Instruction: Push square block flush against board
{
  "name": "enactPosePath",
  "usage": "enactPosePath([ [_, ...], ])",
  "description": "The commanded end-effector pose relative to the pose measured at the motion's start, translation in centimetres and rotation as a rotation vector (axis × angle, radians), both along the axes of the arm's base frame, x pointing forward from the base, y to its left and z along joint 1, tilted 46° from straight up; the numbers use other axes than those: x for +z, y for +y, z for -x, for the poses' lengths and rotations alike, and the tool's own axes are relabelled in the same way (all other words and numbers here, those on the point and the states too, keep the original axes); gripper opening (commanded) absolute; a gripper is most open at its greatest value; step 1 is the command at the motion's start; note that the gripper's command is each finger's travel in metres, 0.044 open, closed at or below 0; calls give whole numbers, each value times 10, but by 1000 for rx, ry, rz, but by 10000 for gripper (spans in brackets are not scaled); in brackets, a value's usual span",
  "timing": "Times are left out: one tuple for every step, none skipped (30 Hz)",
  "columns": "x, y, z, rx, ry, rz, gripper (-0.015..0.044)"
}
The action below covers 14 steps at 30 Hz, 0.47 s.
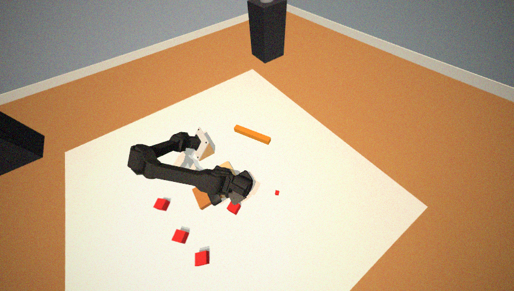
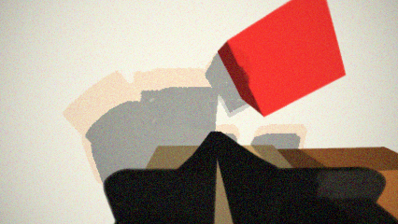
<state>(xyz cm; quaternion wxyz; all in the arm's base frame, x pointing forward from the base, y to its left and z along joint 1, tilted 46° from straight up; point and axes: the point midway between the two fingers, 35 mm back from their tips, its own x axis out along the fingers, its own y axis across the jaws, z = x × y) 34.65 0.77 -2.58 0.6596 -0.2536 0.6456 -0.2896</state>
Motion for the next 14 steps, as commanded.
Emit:
enactPosePath([
  [-1,-1,7,-3,5,0,0],
  [-1,-1,8,-3,6,0,0],
  [-1,-1,8,-3,6,0,0],
  [-1,0,9,-3,6,0,0],
  [-1,0,10,-3,6,0,0],
  [-1,0,10,-3,6,0,0],
  [-1,0,9,-3,6,0,0],
  [-1,0,9,-3,6,0,0],
  [-1,0,8,-3,6,0,0],
  [-1,0,6,-3,5,0,0],
  [-1,0,5,-3,5,0,0],
  [-1,0,3,-3,5,0,0],
  [-1,0,1,-3,5,0,0],
  [-1,0,0,-3,5,0,0],
])
